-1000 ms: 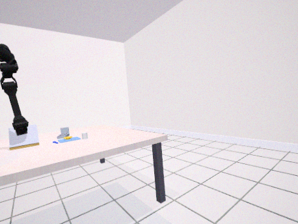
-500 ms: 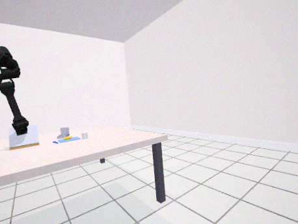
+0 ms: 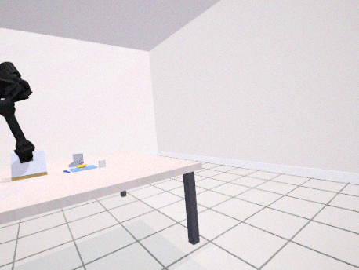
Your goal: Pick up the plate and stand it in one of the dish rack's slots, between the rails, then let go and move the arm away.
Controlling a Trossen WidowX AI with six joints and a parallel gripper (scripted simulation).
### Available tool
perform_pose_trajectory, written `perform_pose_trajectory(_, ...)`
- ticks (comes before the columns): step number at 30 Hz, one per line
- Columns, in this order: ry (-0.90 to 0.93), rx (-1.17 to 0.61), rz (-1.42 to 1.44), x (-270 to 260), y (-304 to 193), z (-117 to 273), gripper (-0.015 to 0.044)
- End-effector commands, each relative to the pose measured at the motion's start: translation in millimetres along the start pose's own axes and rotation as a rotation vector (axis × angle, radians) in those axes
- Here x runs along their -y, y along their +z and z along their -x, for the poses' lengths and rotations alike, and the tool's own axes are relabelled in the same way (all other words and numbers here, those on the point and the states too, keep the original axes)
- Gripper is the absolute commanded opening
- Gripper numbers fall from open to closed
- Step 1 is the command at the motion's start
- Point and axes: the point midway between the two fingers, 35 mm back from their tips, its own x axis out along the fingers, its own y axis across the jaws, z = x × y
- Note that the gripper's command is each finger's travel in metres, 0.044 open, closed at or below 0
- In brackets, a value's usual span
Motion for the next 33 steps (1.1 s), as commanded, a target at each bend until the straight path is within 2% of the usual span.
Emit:
perform_pose_trajectory(1, -0.083, -0.008, 0.067, 32.0, 0.1, 2.4, 0.04)
perform_pose_trajectory(14, -0.317, -0.048, 0.261, 115.2, -1.7, 21.7, 0.04)
perform_pose_trajectory(23, -0.5, -0.118, 0.454, 180.6, -2.3, 51.1, 0.04)
perform_pose_trajectory(33, -0.632, -0.223, 0.581, 228.9, -8.1, 86.6, 0.04)
